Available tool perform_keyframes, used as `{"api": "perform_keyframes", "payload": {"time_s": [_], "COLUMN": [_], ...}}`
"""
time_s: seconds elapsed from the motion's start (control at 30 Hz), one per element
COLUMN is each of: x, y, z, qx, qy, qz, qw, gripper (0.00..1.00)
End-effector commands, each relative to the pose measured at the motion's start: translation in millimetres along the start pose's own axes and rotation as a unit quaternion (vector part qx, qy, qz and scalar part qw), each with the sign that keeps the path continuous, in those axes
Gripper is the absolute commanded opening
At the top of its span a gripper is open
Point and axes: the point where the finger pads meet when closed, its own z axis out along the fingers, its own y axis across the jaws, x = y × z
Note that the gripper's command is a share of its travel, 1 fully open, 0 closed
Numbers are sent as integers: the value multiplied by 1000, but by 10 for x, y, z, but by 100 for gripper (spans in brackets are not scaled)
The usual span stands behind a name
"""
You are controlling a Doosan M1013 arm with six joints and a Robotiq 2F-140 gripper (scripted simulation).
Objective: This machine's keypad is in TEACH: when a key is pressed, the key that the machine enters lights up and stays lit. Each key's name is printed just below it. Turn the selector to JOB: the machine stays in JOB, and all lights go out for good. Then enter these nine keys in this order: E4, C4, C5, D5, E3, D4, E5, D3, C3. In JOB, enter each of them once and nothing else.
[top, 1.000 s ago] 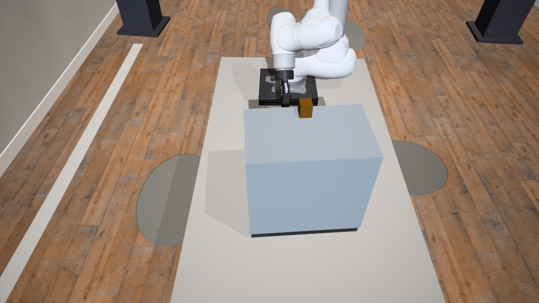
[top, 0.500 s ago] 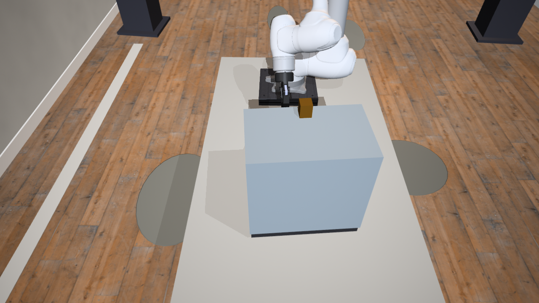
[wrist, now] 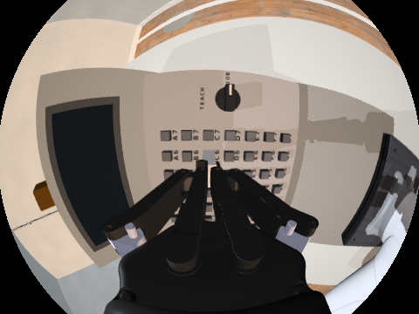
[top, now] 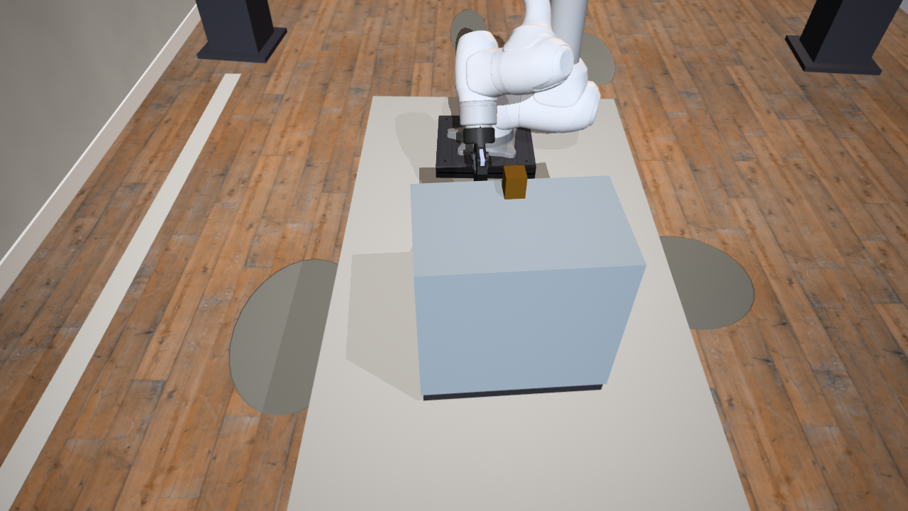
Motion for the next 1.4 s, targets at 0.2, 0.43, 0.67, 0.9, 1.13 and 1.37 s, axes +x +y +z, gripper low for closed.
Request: {"api": "perform_keyframes", "payload": {"time_s": [0.2,0.43,0.67,0.9,1.13,1.37], "x": [-1,-1,-1,-1,-1,-1], "y": [1,1,1,1,1,1], "z": [4,4,8,29,67,97], "qx": [0,0,0,0,0,0], "qy": [0,0,0,0,0,0], "qz": [0,0,0,0,0,0], "qw": [1000,1000,1000,1000,1000,1000], "gripper": [0,0,0,0,0,0]}}
